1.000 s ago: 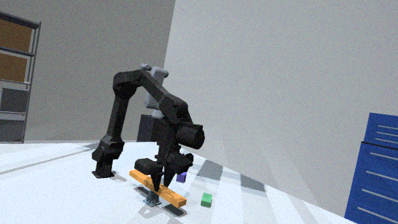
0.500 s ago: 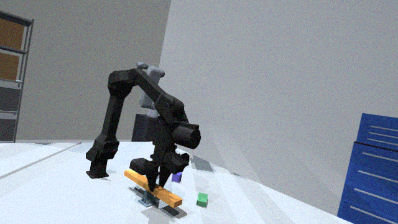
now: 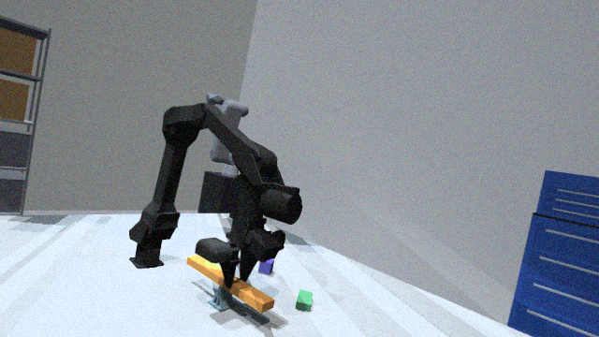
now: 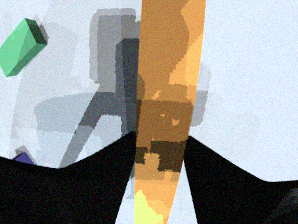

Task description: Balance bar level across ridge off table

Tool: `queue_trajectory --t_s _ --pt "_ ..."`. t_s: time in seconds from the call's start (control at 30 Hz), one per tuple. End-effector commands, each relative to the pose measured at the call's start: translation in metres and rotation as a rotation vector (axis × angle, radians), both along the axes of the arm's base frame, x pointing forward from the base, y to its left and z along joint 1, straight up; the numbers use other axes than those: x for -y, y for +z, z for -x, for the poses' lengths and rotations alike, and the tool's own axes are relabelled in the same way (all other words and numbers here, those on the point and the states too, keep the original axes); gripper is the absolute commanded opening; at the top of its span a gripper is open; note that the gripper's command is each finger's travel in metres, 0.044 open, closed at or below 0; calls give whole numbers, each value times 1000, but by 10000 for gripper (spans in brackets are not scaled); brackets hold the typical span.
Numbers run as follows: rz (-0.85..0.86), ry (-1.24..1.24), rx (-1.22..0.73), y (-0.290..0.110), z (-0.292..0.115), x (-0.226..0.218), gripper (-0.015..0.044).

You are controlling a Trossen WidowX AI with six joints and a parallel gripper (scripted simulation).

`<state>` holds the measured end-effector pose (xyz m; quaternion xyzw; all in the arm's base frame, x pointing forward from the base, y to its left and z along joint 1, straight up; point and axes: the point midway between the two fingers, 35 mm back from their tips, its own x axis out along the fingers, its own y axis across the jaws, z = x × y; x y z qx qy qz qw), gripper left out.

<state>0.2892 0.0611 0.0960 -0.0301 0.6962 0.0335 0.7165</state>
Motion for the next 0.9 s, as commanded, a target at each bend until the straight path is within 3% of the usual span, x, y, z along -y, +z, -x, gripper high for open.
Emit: queue_trajectory --t_s 0.0,0.03,0.27,0.87 --pt "0 0 0 0 0 0 0" --pt "0 0 0 0 0 0 0" --pt "0 0 0 0 0 0 167" --pt "0 0 0 0 0 0 168"
